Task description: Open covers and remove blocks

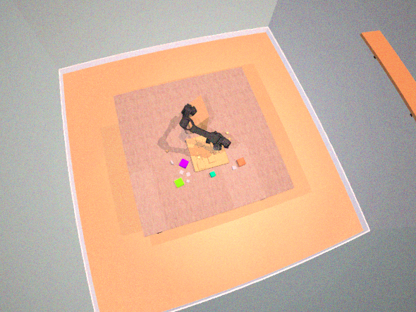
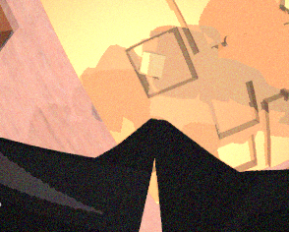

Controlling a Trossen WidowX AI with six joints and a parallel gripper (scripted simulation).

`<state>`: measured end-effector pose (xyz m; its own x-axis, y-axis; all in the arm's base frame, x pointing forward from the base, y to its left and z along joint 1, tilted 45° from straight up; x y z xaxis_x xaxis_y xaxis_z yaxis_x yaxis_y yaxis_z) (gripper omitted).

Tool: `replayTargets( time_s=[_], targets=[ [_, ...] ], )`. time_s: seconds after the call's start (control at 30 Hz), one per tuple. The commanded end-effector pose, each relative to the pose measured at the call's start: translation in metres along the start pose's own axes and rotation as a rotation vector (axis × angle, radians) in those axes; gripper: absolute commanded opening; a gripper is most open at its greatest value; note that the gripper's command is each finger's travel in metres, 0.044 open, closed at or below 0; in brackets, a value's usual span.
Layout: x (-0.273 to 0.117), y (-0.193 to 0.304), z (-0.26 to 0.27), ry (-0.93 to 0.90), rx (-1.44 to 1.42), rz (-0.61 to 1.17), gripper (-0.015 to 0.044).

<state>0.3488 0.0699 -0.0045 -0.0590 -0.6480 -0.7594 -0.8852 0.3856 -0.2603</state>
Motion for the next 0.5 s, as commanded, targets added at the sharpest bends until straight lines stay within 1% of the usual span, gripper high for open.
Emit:
replayTargets(
  time_s=[0.0,0.47],
  targets=[
    [0.001,-0.014,-0.017,0.007,-0.19,-0.002,0.0],
    [0.003,-0.055,-0.078,0.038,-0.873,0.001,0.0]
  ],
)
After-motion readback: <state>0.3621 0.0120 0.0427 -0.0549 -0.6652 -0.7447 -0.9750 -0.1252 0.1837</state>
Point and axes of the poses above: the point midway between the two fingers, 35 mm back from their tips, its own x axis out along the fingers, its own z axis across the jaws, y = z × x, the point moved 10 cm from there along -x, back along the fingers, and after that the axes turned 14 degrees about -x, right-handed, at the moved point
